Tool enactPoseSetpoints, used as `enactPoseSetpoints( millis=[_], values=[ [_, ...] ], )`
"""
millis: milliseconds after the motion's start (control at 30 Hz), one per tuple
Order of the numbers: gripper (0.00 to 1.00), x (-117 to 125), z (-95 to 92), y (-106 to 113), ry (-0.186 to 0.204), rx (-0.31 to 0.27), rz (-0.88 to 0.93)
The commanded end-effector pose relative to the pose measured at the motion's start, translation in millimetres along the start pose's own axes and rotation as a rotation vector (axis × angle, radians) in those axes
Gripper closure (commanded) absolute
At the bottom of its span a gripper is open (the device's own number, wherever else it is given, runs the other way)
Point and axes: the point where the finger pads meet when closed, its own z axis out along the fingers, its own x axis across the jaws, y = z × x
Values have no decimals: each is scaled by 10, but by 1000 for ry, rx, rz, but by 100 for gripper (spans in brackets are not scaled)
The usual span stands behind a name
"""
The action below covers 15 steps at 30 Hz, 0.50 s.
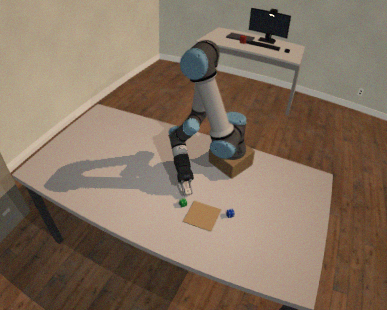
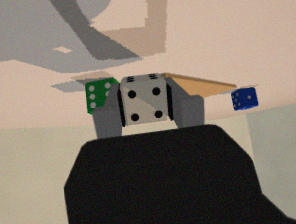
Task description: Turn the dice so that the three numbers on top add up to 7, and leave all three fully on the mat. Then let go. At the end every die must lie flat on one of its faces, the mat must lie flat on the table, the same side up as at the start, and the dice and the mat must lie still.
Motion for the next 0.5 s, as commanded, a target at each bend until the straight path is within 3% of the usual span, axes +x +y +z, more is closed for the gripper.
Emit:
enactPoseSetpoints(
  millis=[0,467],
  values=[
    [43,-2,-1,1,0,0,0],
    [43,-2,20,-39,0,0,0]
  ],
)
